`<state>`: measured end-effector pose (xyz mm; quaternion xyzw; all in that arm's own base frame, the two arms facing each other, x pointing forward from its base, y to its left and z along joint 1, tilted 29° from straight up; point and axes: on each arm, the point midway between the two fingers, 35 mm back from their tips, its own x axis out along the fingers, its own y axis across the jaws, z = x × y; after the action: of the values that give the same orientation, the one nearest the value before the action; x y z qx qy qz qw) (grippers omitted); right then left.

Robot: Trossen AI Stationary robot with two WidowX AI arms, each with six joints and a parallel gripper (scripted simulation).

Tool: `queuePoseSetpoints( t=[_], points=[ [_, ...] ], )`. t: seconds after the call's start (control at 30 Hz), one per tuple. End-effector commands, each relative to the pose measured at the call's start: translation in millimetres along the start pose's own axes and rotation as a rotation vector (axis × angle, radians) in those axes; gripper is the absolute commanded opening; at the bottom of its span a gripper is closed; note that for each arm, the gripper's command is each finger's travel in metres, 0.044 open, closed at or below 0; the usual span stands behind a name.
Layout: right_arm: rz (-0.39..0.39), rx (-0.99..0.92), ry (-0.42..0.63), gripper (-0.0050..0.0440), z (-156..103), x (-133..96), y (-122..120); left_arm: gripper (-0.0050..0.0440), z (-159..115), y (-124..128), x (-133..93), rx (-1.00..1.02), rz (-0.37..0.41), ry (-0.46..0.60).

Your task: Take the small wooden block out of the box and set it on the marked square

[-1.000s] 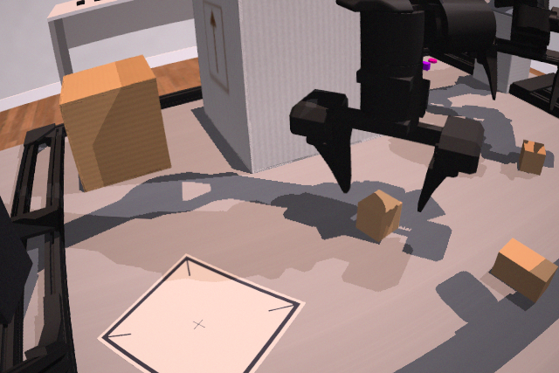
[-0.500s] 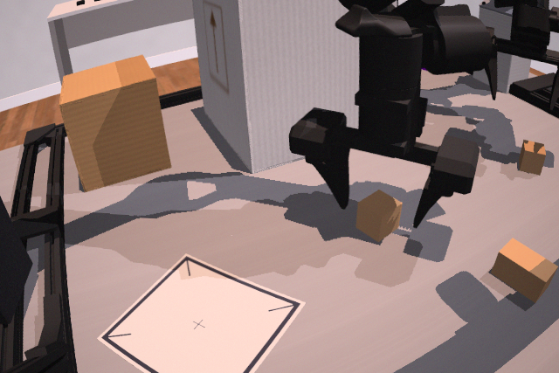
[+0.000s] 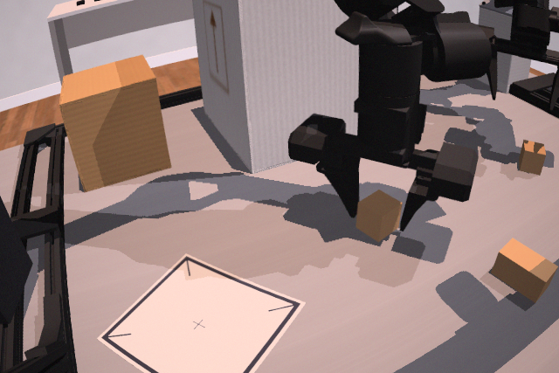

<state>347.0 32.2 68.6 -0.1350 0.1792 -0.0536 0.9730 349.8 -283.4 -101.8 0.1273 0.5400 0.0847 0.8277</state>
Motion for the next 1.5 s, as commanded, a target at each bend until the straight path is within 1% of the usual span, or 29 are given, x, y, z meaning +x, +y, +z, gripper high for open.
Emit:
queuePoseSetpoints(
  t=[0.0,0.33,0.43,0.5,0.67,0.77,0.83,1.07,1.47],
  points=[
    [-0.003,0.004,-0.002,0.0400,0.5,-0.2,-0.4,0.0240,-0.4,0.1,0.9,0.003,0.001,0.000],
    [-0.003,0.004,-0.002,0.0400,0.5,-0.2,-0.4,0.0173,-0.4,0.1,0.9,0.003,0.001,0.000],
    [-0.003,0.004,-0.002,0.0400,0.5,-0.2,-0.4,0.0167,-0.4,0.1,0.9,0.003,0.001,0.000],
    [-0.003,0.004,-0.002,0.0400,0.5,-0.2,-0.4,0.0119,0.0,-0.2,-4.9,0.003,0.001,0.000],
    [-0.003,0.004,-0.002,0.0400,0.5,-0.2,-0.4,0.0000,1.6,-0.8,-47.9,0.003,0.001,0.000],
    [-0.003,0.004,-0.002,0.0400,0.5,-0.2,-0.4,0.0000,1.2,0.5,-73.2,0.003,0.001,0.000],
    [-0.003,0.004,-0.002,0.0400,0.5,-0.2,-0.4,0.0000,1.0,1.0,-79.1,0.003,0.001,0.000],
    [-0.003,0.004,-0.002,0.0400,0.5,-0.2,-0.4,0.0000,-1.6,1.1,-79.3,0.003,0.001,0.000],
    [-0.003,0.004,-0.002,0.0400,0.5,-0.2,-0.4,0.0000,-50.0,7.1,-82.0,0.004,-0.003,0.004]
  ],
)
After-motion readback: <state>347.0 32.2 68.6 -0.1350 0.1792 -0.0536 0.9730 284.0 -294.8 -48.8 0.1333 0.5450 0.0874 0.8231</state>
